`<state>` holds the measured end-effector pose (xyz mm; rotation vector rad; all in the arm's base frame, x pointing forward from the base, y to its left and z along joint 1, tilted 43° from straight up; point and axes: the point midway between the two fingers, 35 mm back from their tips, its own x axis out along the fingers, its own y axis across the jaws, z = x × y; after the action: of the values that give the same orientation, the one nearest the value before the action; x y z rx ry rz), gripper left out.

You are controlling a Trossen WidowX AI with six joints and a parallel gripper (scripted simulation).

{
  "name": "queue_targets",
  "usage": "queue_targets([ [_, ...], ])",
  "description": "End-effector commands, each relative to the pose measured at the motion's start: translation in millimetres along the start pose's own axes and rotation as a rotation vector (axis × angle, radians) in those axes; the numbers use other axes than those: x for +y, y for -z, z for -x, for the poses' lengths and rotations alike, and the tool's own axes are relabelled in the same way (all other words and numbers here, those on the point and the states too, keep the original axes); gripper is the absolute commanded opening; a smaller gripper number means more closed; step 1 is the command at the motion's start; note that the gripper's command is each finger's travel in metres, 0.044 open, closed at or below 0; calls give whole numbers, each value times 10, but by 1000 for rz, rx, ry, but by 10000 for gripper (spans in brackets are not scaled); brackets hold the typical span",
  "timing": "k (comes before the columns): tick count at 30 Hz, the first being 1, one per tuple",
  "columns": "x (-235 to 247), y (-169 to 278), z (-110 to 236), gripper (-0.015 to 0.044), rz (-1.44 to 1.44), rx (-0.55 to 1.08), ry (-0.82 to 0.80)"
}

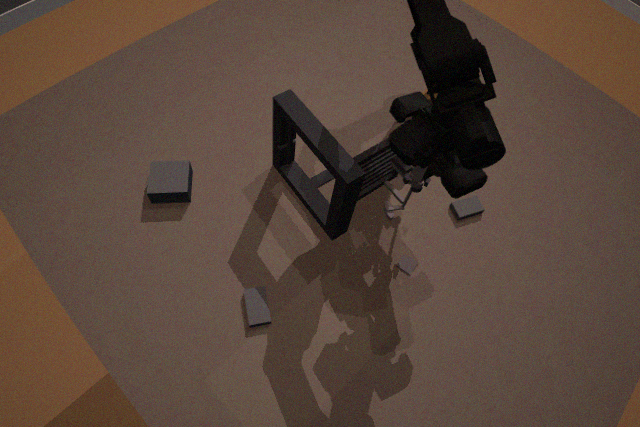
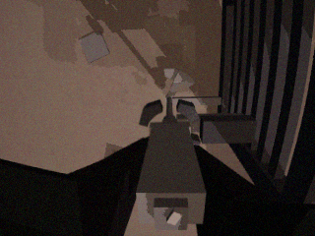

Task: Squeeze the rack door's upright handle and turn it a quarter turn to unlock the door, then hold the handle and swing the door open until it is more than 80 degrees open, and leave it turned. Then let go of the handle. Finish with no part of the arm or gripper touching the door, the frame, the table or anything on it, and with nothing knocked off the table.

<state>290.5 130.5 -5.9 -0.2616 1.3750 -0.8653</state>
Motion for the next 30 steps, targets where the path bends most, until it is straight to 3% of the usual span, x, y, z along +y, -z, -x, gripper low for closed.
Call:
queue_targets([
  [1, 7, -4, 7, 11, -10, 2, -3],
  [12, 7, -4, 7, 283, -10, 2, -3],
  [30, 20, -10, 231, 283, 2, -3, -9],
])
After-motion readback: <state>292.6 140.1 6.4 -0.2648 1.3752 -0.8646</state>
